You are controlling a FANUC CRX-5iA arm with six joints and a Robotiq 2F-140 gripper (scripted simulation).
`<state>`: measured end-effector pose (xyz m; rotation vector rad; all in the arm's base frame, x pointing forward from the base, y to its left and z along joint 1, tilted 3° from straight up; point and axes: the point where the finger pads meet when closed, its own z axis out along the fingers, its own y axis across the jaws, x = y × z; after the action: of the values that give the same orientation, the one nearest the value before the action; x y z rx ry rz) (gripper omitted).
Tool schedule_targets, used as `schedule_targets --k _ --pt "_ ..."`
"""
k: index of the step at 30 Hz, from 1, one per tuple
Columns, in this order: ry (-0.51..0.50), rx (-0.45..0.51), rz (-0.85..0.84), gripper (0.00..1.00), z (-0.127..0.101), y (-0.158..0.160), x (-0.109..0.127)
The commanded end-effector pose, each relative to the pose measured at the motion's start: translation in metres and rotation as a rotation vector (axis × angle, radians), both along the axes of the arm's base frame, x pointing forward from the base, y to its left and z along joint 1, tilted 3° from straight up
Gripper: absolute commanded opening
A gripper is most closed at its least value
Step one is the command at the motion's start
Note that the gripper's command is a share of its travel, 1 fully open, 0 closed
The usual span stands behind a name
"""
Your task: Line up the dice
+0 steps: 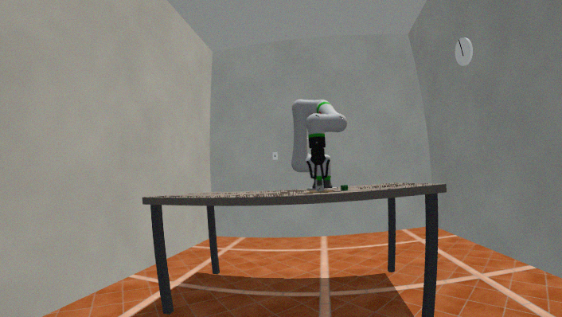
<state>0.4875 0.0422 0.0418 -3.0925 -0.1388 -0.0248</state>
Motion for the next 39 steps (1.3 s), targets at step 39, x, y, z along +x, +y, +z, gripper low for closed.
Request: schedule_targets --k 39 --pt "0.0 0.0 0.0 0.28 0.0019 -0.0001 0.0002"
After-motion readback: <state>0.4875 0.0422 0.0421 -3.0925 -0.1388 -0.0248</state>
